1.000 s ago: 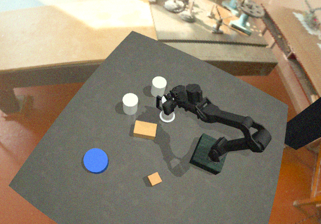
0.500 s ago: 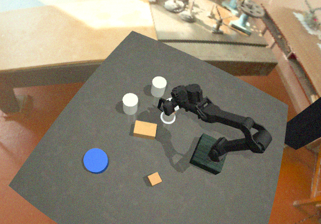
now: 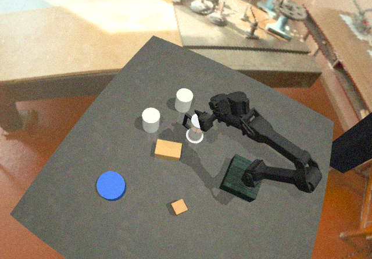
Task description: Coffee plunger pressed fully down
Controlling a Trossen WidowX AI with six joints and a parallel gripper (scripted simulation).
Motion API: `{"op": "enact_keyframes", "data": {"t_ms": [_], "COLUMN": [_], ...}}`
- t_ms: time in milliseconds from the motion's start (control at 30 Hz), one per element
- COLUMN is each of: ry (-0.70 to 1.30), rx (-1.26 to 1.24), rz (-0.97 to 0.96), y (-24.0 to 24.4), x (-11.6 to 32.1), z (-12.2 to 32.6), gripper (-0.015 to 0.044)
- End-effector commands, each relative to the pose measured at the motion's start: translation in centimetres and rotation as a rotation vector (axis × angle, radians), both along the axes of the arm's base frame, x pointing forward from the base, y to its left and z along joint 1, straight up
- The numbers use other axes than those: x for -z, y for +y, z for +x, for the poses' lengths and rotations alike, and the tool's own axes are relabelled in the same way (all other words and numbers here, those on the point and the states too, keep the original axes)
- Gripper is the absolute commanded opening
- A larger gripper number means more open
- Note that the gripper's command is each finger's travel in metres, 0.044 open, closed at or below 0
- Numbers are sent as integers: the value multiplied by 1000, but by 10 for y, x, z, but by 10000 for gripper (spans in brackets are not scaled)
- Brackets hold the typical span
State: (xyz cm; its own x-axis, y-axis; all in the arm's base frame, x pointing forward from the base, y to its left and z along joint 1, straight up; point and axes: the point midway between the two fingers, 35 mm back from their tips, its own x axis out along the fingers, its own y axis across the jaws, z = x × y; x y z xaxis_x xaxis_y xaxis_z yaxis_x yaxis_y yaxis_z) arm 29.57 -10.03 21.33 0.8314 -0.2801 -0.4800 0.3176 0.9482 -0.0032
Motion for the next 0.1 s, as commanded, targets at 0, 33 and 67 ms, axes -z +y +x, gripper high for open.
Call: {"op": "enact_keyframes", "data": {"t_ms": [0, 33, 67], "ry": [-2, -2, -2], "rx": [2, 2, 2], "rz": [5, 5, 5], "y": [1, 1, 1], "x": [-5, -5, -5], "z": [-4, -4, -4], "gripper": [440, 440, 440]}}
